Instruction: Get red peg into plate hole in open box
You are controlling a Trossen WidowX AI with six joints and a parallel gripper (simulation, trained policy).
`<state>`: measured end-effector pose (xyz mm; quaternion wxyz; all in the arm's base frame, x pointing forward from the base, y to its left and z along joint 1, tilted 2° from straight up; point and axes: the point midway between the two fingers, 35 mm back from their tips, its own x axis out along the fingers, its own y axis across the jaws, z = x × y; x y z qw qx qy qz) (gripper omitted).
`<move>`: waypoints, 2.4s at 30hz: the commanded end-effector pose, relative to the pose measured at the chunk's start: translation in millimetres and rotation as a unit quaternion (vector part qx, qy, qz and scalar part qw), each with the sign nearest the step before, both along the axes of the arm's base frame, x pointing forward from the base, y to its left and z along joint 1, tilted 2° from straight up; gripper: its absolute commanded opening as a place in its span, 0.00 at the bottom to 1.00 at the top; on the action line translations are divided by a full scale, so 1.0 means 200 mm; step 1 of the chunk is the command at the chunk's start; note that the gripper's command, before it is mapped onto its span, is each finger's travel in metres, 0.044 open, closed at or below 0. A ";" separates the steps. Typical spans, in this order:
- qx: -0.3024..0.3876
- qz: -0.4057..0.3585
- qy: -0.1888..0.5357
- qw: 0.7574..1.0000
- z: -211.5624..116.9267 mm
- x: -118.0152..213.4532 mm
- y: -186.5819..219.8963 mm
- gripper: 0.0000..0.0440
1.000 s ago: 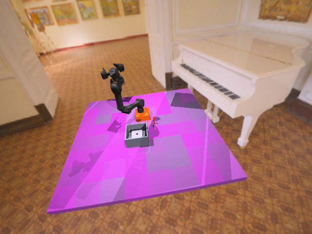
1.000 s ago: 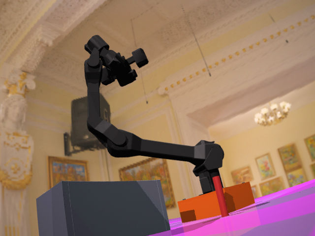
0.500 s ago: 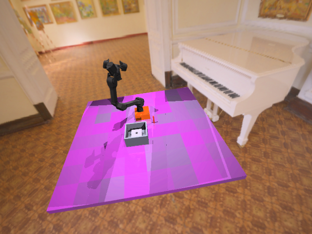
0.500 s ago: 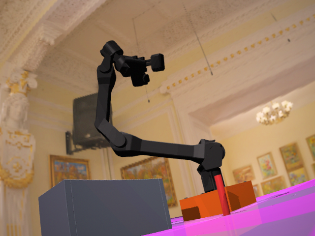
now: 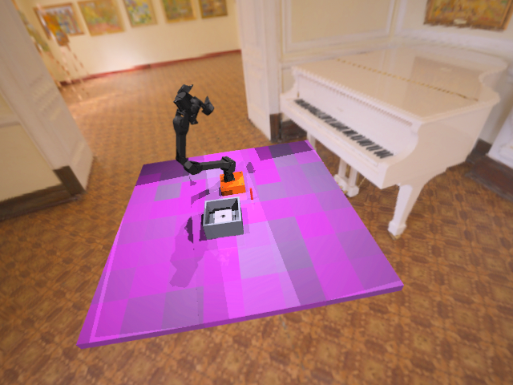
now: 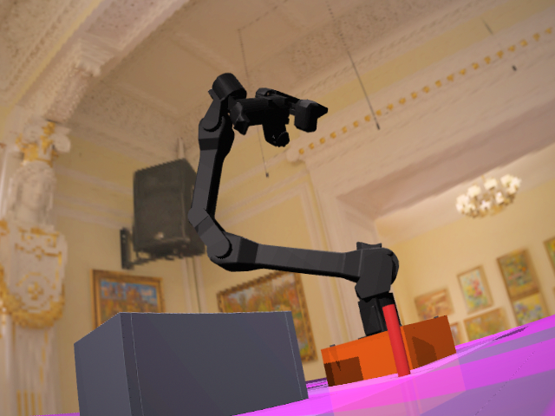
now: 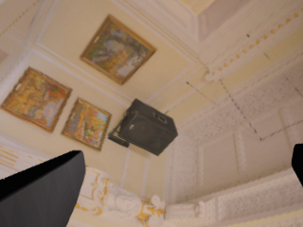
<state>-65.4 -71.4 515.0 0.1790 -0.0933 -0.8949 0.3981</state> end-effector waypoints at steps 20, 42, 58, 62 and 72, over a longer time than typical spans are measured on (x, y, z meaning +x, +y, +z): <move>-0.305 -0.175 0.139 0.926 -0.08 -0.07 0.49 1.00; -0.502 -0.296 0.368 0.725 -0.24 0.10 0.88 1.00; -0.559 -0.337 0.548 0.523 -0.41 0.31 1.06 1.00; -0.561 -0.343 0.591 0.467 -0.47 0.38 1.09 1.00; -0.552 -0.343 0.689 0.322 -0.61 0.53 1.15 1.00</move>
